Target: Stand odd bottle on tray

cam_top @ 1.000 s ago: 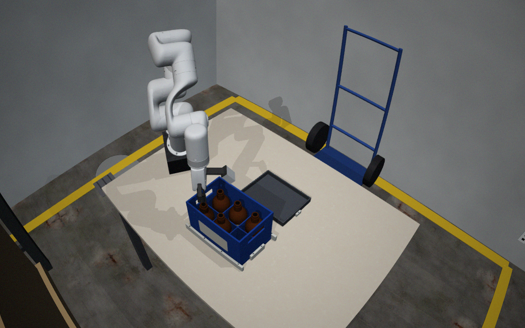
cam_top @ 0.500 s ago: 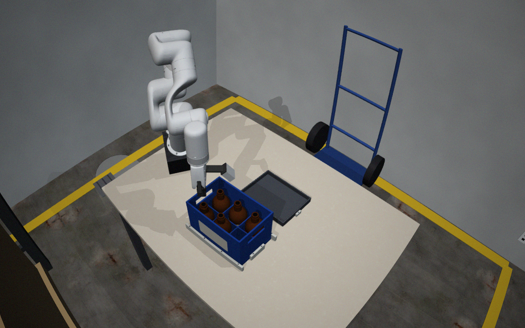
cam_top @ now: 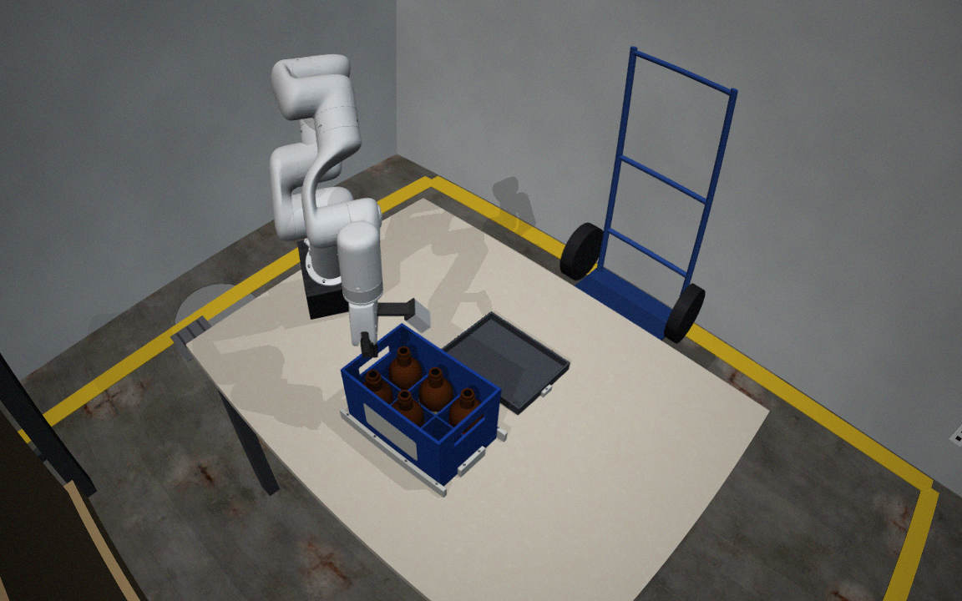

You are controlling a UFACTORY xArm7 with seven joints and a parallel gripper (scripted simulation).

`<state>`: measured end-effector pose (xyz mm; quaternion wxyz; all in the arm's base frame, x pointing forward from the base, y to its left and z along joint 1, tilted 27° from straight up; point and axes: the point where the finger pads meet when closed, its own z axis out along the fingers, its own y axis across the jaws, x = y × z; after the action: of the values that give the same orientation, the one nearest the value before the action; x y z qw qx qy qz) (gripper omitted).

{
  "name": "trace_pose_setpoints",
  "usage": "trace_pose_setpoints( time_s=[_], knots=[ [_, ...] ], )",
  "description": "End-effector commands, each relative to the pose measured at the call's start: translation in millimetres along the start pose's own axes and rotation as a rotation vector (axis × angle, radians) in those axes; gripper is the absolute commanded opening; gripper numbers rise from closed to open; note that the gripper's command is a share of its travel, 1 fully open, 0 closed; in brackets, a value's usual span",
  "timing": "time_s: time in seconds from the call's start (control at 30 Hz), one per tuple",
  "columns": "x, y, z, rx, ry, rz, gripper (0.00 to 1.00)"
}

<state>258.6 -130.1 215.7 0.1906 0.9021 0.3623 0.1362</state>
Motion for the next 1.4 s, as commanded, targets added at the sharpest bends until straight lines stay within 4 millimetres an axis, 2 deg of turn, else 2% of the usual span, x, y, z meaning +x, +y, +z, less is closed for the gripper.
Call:
trace_pose_setpoints(
  time_s=[0.0, 0.43, 0.47, 0.53, 0.73, 1.0, 1.03, 1.37],
  knots=[
    [0.5, 1.2, -1.0, -0.003, 0.001, 0.0, 0.0],
    [1.5, 0.5, -1.0, -0.003, 0.001, 0.0, 0.0],
    [6.9, -3.5, -1.1, -0.002, 0.002, -0.002, 0.0],
    [30.5, -24.1, -1.3, 0.002, 0.005, -0.006, 0.0],
    [59.7, -60.5, -1.2, -0.002, 0.001, -0.002, 0.0],
    [61.7, -63.8, -1.2, -0.004, 0.001, -0.001, 0.0],
    [61.7, -63.8, -1.2, -0.004, 0.001, -0.001, 0.65],
    [61.7, -63.8, -1.2, -0.004, 0.001, -0.001, 0.65]
  ],
)
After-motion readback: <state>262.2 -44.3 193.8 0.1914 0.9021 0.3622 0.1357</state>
